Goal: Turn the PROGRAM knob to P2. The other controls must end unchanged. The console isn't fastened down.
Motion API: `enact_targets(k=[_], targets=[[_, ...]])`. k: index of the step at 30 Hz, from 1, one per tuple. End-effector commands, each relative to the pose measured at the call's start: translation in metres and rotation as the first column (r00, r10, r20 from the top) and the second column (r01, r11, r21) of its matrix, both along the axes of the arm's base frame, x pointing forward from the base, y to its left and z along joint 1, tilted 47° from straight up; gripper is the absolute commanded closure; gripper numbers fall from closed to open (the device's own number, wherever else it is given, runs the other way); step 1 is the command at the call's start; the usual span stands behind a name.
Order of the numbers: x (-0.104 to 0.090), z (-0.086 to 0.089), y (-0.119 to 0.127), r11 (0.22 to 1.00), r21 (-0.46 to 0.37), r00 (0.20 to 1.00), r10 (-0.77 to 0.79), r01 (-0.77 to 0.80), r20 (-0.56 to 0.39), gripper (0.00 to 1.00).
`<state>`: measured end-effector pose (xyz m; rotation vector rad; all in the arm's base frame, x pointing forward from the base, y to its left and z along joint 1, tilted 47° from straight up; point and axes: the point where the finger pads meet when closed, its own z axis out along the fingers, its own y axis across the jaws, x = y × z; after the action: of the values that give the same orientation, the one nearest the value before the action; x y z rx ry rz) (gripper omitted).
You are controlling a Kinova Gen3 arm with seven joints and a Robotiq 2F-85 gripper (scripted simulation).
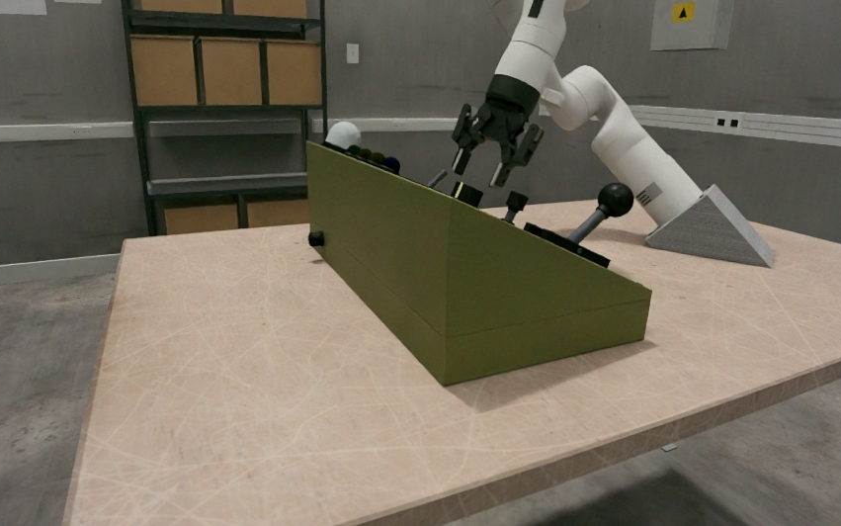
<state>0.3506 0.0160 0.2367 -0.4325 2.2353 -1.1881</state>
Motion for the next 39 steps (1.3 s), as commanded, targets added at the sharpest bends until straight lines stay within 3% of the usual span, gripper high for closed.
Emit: enact_targets(k=[1,16,30,39], targets=[[-0.007,0.006,0.012,1.000,0.007,1.000,0.008,-0.008,0.003,0.23],[-0.024,0.021,0.034,1.000,0.002,1.000,0.020,-0.020,0.004,0.23],[-0.055,0.043,0.066,1.000,0.003,1.000,0.019,-0.019,0.004,0.23],[-0.065,0.050,0.075,1.000,0.003,1.000,0.019,-0.019,0.004,0.23]])
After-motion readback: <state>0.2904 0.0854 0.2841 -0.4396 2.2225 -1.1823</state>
